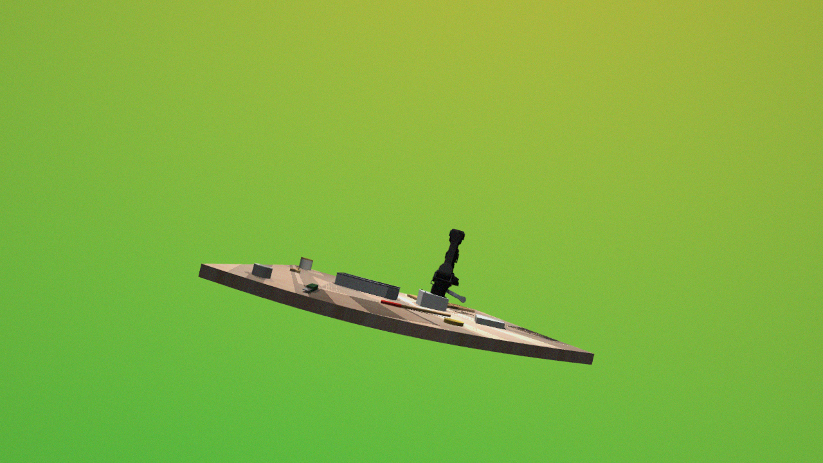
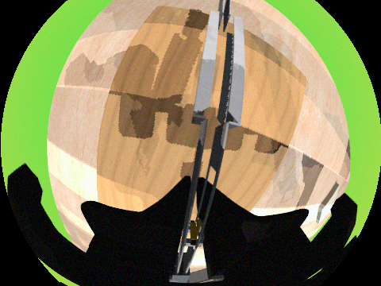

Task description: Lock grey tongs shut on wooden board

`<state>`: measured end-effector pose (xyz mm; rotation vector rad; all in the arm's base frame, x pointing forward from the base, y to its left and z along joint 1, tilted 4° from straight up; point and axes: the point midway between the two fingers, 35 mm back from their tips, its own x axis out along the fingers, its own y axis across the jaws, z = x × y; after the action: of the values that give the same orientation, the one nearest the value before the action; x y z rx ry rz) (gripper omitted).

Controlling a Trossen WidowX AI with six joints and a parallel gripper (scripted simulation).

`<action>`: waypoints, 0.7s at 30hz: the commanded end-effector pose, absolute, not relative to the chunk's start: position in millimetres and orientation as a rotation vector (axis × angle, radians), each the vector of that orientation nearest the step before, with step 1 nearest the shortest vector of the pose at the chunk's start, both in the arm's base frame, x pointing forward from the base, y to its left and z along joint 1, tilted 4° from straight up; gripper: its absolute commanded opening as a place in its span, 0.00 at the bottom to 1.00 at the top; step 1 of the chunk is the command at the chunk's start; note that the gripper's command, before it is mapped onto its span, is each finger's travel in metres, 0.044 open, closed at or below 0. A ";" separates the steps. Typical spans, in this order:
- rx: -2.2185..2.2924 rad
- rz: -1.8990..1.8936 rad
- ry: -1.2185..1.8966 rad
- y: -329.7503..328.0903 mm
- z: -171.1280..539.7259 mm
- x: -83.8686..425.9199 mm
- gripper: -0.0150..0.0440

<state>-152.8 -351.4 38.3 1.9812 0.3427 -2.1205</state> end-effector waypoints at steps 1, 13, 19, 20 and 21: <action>1.978 -2.117 0.344 -350.6 32.0 -152.8 0.00; 1.983 -2.120 0.345 -348.4 22.7 -152.6 0.04; 1.983 -2.120 0.345 -348.4 22.7 -152.6 0.31; 1.983 -2.120 0.345 -348.4 22.7 -152.6 0.36; 1.983 -2.120 0.345 -348.4 22.7 -152.6 0.40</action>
<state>-152.6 -348.3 22.3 1.9837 0.3455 -2.1201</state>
